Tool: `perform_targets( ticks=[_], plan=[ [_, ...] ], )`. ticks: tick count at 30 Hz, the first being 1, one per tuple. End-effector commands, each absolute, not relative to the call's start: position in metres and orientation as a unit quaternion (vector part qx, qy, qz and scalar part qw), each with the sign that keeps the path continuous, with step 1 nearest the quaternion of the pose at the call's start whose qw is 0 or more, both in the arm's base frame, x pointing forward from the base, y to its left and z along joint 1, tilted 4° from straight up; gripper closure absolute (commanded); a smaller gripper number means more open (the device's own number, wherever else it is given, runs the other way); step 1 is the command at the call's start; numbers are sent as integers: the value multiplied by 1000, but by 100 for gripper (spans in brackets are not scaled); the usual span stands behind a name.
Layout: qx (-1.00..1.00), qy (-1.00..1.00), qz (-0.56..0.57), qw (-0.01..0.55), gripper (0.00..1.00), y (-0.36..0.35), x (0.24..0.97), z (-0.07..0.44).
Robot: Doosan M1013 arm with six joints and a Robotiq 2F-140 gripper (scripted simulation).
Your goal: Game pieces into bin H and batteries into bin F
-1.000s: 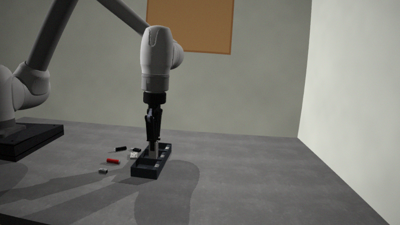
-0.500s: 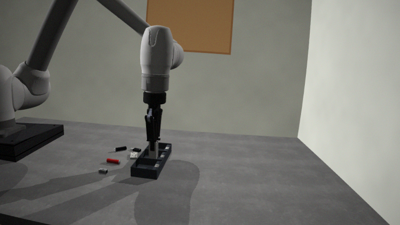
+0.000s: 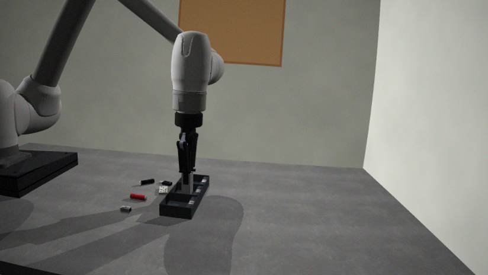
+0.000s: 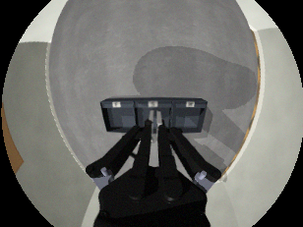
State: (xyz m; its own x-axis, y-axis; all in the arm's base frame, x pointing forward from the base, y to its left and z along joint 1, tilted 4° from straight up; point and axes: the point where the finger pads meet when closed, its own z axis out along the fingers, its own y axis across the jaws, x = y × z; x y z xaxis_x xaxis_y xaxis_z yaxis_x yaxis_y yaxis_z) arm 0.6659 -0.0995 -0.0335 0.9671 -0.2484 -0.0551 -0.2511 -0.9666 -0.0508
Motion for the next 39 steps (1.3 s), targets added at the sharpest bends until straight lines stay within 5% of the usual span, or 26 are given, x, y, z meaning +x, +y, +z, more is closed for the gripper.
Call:
perform_targets(
  ticks=[1, 39],
  plan=[
    [-991, 126, 24, 29, 95, -99, 666, -33],
    [-991, 126, 24, 29, 95, -102, 668, 12]
  ],
)
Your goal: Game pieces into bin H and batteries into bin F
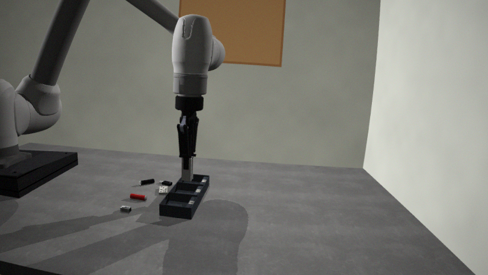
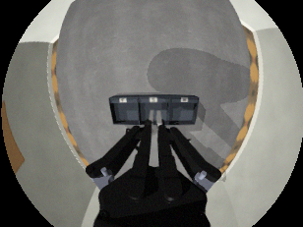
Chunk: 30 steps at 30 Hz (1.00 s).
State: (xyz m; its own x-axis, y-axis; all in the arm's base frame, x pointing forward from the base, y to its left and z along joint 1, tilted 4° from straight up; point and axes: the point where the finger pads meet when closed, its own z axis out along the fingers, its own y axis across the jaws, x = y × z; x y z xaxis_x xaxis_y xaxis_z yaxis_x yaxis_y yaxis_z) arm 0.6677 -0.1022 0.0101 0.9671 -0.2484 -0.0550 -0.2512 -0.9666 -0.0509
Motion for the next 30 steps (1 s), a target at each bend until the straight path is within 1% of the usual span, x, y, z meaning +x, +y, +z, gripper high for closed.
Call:
perform_targets(
  ticks=[1, 19, 30],
  plan=[
    [-991, 126, 24, 29, 95, -97, 669, 12],
    [-991, 126, 24, 29, 95, -20, 685, 16],
    [-991, 126, 24, 29, 95, -19, 684, -2]
  ],
)
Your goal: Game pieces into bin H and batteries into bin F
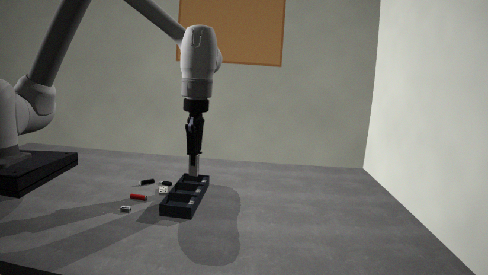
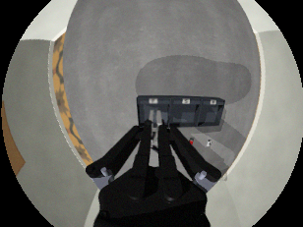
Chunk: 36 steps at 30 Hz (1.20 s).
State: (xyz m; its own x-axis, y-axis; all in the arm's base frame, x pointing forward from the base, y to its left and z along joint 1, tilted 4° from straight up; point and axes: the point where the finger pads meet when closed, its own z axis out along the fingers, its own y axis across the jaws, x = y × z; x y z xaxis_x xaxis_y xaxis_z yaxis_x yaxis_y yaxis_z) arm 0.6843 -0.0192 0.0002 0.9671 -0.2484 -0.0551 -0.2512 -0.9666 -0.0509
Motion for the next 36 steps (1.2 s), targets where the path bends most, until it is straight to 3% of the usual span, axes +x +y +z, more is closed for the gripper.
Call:
perform_targets(
  ticks=[1, 10, 36],
  plan=[
    [-991, 126, 24, 29, 95, -19, 684, -5],
    [-991, 126, 24, 29, 95, -17, 683, -29],
    [-991, 126, 24, 29, 95, -17, 683, -29]
  ],
)
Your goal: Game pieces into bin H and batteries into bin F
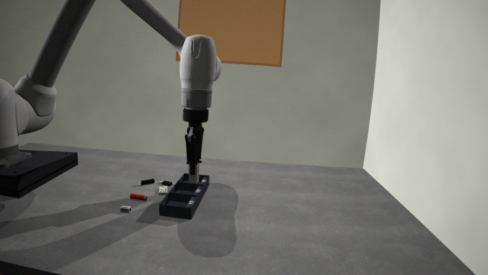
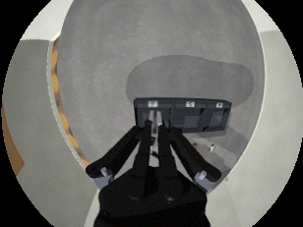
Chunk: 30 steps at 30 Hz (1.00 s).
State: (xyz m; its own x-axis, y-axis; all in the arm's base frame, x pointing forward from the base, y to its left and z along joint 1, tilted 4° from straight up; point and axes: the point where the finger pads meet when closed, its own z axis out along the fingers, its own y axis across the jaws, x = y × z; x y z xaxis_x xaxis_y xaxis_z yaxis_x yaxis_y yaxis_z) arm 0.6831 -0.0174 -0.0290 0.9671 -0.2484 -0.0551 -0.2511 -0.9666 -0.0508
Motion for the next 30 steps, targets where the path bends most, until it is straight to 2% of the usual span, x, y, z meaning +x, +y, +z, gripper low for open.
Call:
perform_targets(
  ticks=[1, 30],
  plan=[
    [-991, 126, 24, 29, 95, -17, 683, -29],
    [-991, 126, 24, 29, 95, -18, 684, -17]
  ],
)
